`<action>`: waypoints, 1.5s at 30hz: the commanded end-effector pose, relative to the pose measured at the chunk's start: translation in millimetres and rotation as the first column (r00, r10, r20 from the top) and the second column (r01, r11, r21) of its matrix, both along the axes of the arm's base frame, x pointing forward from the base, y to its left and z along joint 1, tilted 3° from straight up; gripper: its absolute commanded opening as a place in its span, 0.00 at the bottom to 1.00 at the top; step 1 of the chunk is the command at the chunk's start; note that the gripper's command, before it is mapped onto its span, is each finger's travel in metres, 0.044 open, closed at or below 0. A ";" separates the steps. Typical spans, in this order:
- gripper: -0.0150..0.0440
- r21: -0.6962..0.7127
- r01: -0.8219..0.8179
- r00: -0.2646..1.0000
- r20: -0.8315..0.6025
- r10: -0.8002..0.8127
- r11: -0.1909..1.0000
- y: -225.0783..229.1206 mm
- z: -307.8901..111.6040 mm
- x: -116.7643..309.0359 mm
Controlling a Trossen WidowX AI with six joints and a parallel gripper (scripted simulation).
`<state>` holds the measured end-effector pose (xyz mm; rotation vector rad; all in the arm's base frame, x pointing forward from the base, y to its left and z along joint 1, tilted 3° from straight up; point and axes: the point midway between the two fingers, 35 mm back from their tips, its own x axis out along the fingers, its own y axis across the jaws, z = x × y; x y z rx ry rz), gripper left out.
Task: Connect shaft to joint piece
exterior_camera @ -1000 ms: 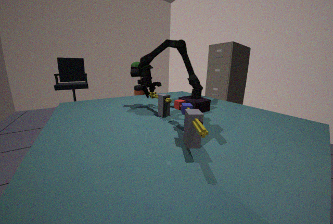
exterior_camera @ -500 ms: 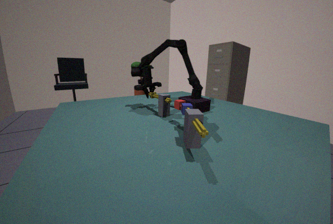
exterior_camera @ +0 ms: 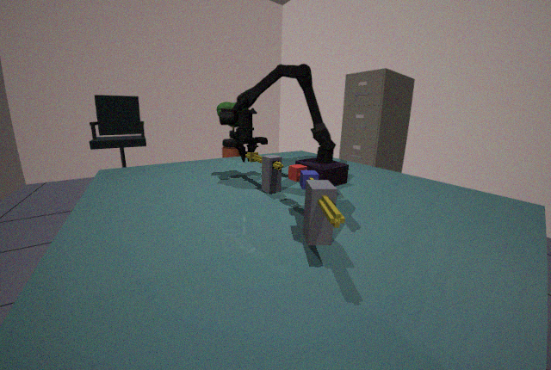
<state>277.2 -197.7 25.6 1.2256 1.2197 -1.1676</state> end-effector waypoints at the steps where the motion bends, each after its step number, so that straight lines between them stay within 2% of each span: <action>1: 0.37 0.000 0.000 1.000 0.007 0.000 1.000 -0.3 -0.6 0.3; 30: 0.37 0.001 0.001 1.000 0.017 -0.001 1.000 -1.0 -0.9 0.3; 37: 0.29 0.000 0.001 1.000 0.008 -0.001 1.000 -0.4 0.0 -0.1; 38: 0.25 0.000 0.001 1.000 0.008 -0.001 1.000 -0.4 0.0 -0.1; 45: 0.25 0.001 0.001 1.000 0.011 -0.001 1.000 3.2 -0.3 0.0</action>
